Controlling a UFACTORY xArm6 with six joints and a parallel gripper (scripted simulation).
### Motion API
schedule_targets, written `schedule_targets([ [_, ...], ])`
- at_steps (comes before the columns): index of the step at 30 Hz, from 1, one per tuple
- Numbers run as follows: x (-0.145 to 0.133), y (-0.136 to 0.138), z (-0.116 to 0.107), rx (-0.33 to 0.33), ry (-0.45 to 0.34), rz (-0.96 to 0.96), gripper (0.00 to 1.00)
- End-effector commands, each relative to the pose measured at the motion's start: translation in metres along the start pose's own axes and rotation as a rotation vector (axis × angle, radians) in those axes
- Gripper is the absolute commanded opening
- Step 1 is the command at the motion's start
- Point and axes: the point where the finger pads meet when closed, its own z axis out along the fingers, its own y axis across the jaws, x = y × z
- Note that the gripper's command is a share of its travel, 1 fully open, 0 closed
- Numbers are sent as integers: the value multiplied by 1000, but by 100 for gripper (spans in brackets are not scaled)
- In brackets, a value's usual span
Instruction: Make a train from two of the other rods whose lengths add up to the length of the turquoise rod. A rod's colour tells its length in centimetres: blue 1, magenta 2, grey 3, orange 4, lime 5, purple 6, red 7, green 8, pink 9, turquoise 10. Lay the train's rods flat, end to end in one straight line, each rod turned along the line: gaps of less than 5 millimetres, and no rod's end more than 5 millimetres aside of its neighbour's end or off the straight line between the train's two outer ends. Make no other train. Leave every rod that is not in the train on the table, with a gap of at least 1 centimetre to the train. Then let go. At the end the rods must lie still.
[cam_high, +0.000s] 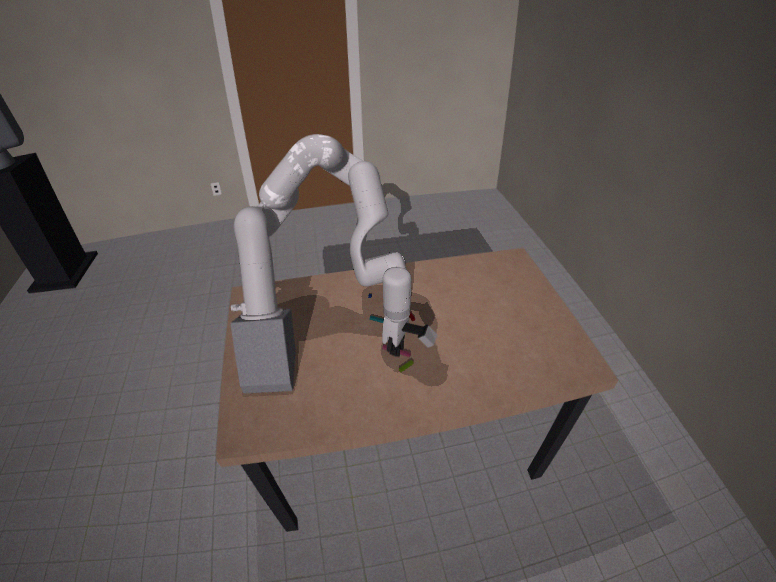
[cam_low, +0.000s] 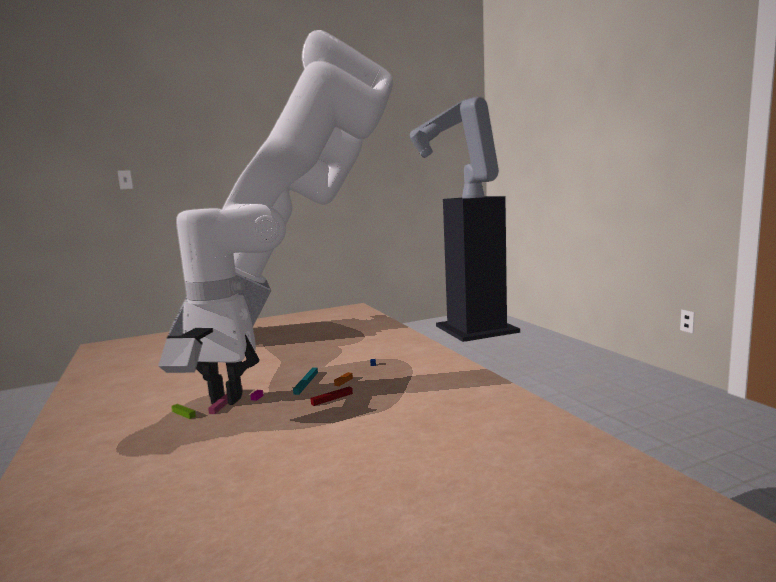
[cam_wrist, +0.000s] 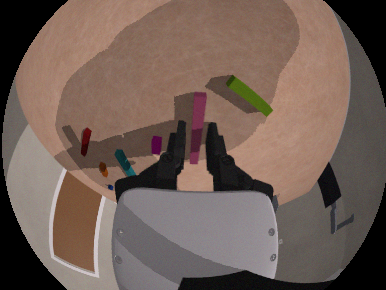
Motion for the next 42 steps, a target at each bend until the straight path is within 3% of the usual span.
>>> schedule_targets([
  [1,1,0,-1,1,3,-1,24],
  [6,1,0,-1,1,3,-1,24],
  [7,1,0,-1,1,3,-1,4],
  [42,1,0,-2,1,3,-1,4],
])
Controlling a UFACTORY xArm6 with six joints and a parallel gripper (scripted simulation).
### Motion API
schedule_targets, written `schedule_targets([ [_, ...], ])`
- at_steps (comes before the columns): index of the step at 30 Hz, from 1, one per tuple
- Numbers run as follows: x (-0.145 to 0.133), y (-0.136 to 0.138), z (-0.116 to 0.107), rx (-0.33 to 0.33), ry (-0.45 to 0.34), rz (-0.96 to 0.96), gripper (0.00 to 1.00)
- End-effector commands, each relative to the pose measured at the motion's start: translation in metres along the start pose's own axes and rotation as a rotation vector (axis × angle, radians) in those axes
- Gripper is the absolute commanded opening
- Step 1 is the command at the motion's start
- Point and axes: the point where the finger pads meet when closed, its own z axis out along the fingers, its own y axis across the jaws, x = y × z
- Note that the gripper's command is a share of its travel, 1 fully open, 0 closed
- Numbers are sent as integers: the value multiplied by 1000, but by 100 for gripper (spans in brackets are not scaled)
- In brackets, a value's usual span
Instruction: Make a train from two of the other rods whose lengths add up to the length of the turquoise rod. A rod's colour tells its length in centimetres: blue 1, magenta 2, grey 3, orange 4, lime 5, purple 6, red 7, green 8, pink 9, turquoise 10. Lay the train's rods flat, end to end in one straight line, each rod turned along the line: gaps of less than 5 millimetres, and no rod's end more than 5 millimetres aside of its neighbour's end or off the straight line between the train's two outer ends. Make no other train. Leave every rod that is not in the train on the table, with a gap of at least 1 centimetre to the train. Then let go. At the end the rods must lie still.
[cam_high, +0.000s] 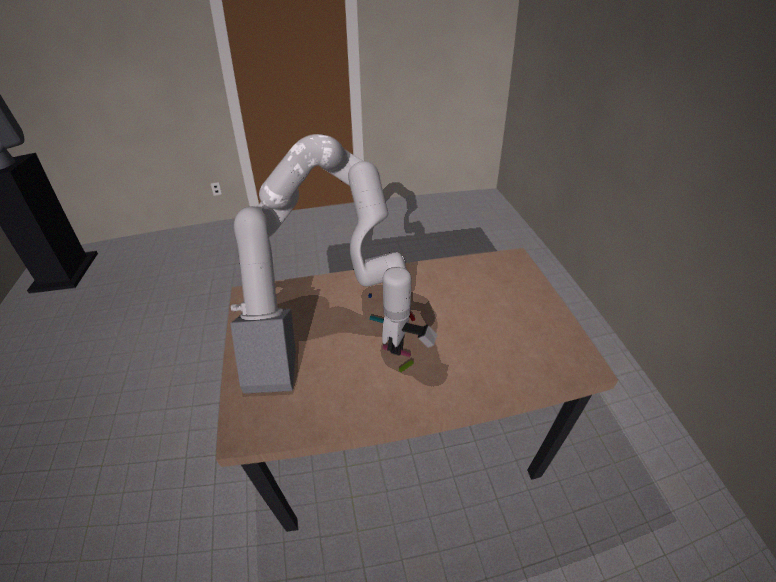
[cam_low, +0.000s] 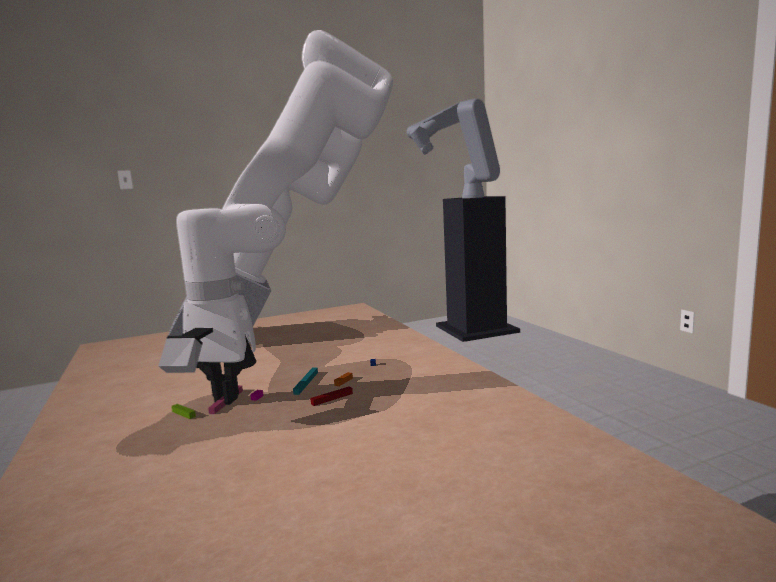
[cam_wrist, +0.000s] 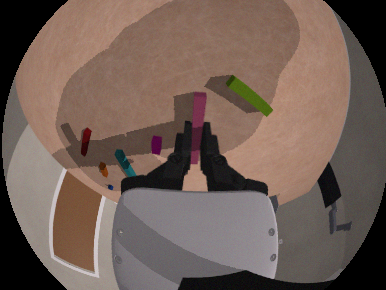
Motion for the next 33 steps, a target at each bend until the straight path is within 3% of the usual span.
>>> schedule_targets([
  [1,1,0,-3,1,3,-1,4],
  [7,1,0,-16,1,3,-1,4],
  [19,1,0,-94,1,3,-1,4],
  [33,1,-1,-101,0,3,-1,4],
])
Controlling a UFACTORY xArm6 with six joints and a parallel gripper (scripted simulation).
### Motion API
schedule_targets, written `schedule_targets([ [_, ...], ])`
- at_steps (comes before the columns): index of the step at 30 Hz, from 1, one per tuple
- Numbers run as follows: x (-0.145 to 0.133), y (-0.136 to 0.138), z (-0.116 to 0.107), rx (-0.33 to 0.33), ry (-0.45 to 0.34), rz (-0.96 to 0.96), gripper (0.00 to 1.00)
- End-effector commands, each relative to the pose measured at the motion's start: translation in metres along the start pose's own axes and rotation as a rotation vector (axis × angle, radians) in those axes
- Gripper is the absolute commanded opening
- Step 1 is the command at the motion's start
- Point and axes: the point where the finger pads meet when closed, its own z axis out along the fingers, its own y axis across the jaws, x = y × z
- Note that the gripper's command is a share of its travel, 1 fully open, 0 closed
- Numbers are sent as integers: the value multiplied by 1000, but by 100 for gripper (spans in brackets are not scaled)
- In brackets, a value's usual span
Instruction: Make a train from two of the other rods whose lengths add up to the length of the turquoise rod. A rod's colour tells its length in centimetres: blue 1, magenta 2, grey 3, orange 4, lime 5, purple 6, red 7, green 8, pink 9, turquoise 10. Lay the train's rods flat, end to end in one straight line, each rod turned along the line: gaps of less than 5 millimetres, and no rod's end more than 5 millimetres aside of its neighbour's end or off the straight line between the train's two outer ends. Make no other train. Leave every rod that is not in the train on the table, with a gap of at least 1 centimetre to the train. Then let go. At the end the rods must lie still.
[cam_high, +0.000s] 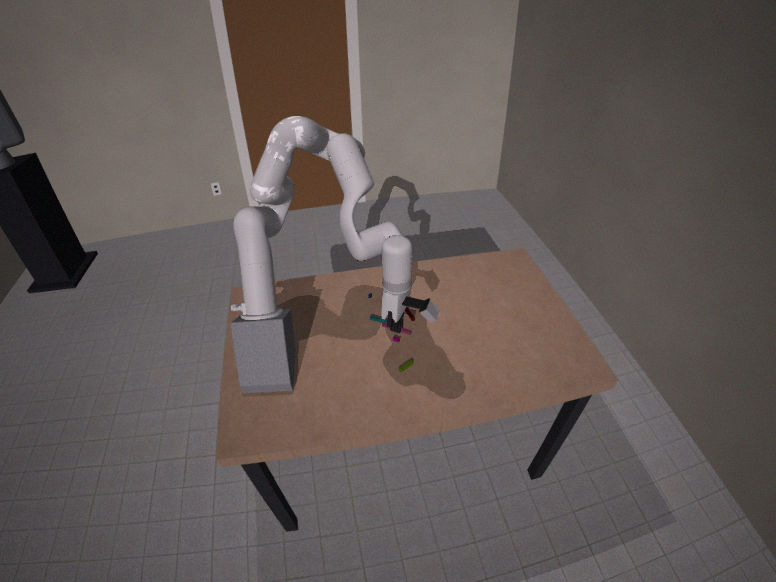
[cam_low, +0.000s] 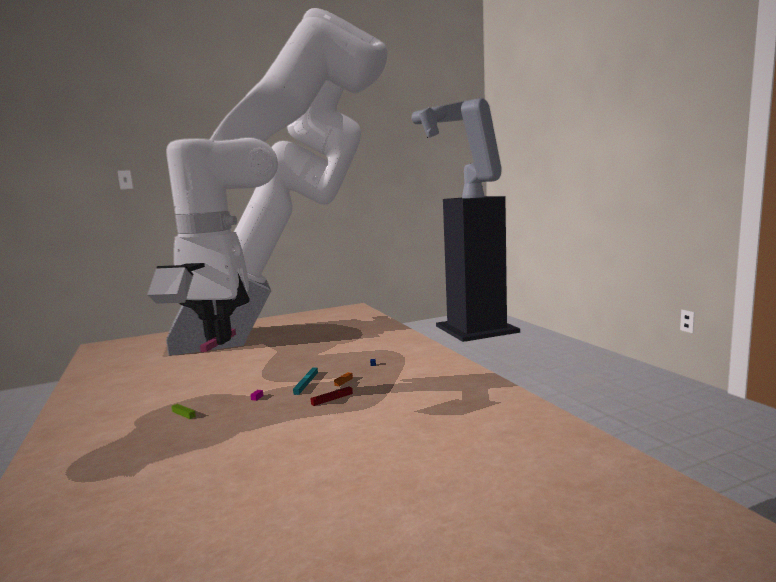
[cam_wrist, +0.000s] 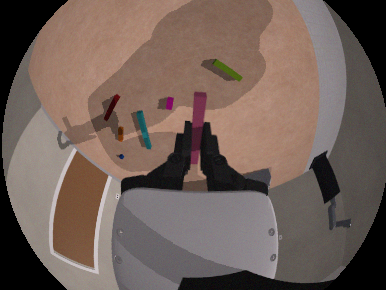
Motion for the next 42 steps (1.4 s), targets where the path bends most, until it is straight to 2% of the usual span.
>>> schedule_targets([
  [1,0,-7,-2,-2,5,-7,4],
  [3,-11,-42,-3,-11,9,-40,4],
  [6,-21,-67,-3,-16,11,-65,4],
  [8,-21,-67,-3,-16,11,-65,4],
  [9,-36,-96,-3,-19,13,-95,4],
  [12,-45,-111,-3,-20,14,-111,4],
  [23,-127,-208,-1,-1,5,-224,4],
  [42,-131,-211,0,0,4,-228,4],
])
